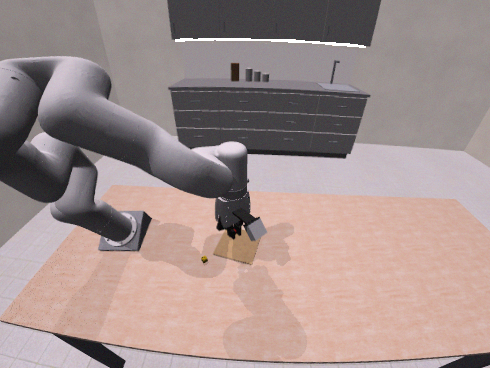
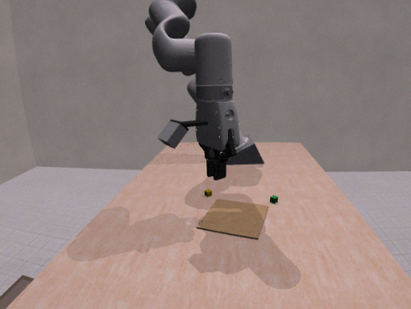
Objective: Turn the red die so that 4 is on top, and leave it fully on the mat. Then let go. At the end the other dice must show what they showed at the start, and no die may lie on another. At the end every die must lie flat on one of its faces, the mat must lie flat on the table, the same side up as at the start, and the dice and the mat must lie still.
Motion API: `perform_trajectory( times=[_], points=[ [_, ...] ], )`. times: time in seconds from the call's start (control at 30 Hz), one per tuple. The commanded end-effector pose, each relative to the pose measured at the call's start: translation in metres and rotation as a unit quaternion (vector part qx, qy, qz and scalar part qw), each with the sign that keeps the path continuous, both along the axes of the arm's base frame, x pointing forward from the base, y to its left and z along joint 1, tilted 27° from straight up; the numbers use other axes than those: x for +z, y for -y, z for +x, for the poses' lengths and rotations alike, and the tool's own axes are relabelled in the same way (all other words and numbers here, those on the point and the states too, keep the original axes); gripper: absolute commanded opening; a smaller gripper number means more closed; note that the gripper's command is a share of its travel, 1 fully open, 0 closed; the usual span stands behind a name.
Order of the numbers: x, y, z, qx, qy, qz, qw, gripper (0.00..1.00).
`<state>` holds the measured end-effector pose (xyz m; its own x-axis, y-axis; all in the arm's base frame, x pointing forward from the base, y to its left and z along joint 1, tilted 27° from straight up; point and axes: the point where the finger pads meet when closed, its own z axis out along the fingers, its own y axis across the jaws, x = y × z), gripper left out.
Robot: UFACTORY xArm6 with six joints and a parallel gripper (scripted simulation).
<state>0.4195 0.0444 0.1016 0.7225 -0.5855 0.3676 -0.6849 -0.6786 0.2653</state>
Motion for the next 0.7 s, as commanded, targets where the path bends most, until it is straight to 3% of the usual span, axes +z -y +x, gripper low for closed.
perform_trajectory(
  times=[0.0,0.3,0.37,0.67],
  points=[
    [-0.002,-0.007,0.005,0.069,-0.037,-0.004,0.997,0.11],
    [-0.007,-0.016,0.009,0.16,-0.081,-0.013,0.984,0.11],
    [-0.011,-0.022,0.011,0.211,-0.106,-0.019,0.972,0.11],
    [-0.017,-0.032,0.016,0.305,-0.153,-0.029,0.94,0.11]
  ],
)
